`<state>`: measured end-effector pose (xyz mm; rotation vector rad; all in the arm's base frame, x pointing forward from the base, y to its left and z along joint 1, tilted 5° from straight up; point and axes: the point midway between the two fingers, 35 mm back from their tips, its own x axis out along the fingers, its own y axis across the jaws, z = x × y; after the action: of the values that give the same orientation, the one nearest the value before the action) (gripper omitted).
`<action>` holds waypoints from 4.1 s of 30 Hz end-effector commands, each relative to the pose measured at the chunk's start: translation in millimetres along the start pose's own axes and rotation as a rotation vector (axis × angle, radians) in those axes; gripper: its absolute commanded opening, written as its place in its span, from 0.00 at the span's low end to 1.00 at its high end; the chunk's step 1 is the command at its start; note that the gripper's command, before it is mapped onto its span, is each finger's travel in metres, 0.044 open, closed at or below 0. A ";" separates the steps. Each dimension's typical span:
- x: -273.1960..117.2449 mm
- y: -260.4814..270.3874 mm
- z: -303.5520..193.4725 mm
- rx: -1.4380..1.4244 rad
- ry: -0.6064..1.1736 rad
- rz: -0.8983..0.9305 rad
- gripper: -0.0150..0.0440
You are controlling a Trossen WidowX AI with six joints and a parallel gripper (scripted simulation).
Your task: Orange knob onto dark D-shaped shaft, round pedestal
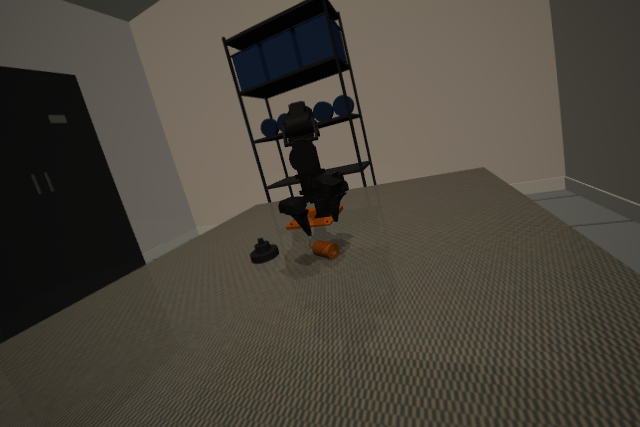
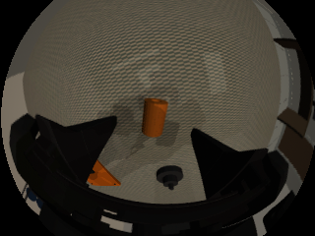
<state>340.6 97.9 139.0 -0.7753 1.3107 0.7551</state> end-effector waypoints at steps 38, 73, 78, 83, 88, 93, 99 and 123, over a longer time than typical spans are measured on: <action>71.0 1.9 -0.7 -0.009 0.000 0.008 1.00; 65.6 1.4 -7.1 -0.006 -0.120 0.007 0.56; 62.6 1.3 -11.7 -0.006 -0.206 0.007 0.56; 60.0 1.1 -16.6 -0.006 -0.291 0.008 0.56; 57.8 1.0 -21.7 -0.005 -0.377 0.008 0.56; 56.2 0.9 -27.0 -0.005 -0.463 0.008 0.56; 54.7 0.7 -33.6 -0.005 -0.566 0.009 0.56; 56.0 0.6 -60.8 -0.002 -0.979 0.011 0.56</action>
<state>315.9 51.5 78.9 -0.3219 0.4682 0.9577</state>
